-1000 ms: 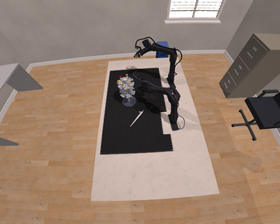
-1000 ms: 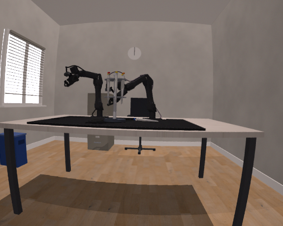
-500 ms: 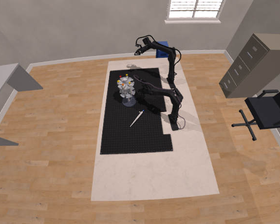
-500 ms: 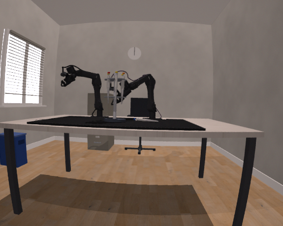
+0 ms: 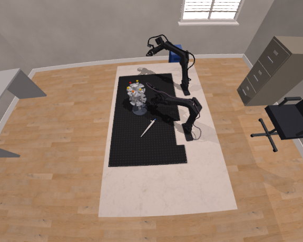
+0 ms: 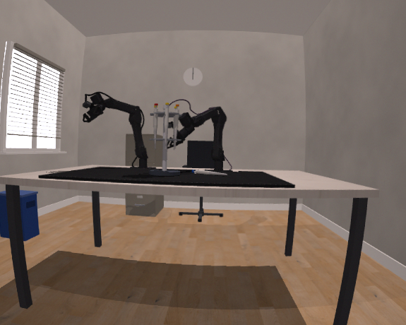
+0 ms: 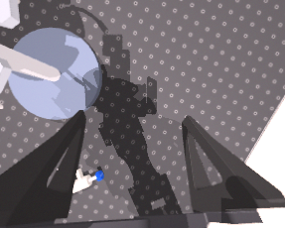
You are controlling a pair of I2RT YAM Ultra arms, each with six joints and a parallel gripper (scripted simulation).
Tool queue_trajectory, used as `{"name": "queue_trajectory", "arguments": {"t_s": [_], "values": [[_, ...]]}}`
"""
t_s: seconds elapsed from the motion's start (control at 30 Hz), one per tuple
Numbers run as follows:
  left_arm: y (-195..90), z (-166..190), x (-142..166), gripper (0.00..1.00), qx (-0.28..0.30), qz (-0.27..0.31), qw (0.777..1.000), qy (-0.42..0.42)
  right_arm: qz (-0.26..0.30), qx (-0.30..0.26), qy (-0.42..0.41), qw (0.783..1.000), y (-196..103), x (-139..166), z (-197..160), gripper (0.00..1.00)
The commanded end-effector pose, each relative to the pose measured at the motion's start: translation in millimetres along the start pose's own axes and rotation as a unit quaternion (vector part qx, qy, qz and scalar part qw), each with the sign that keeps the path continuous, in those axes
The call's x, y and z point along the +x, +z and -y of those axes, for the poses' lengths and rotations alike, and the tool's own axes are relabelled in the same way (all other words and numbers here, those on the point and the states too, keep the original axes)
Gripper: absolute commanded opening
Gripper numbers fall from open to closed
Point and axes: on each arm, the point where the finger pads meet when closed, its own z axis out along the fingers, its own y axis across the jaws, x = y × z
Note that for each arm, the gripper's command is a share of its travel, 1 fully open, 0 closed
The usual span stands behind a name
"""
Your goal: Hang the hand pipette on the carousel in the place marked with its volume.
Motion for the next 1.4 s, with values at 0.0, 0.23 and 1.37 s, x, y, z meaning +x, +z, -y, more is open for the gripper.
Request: {"name": "queue_trajectory", "arguments": {"t_s": [0.0, 0.23, 1.37], "values": [[-19, 1, 1, 1.0, 0.008, 0.005, 1.0, 0.005, 0.003, -0.011, -0.012, 1.0, -15, -13, 0, 1.0], [-35, -2, 5, 1.0, 0.007, 0.008, 1.0, 0.006, 0.003, -0.011, -0.013, 1.0, -22, -23, 11, 1.0], [-228, 8, -21, 1.0, -0.108, -0.075, 0.974, -0.182, 0.005, -0.011, -0.014, 1.0, -25, -25, 10, 1.0]]}}
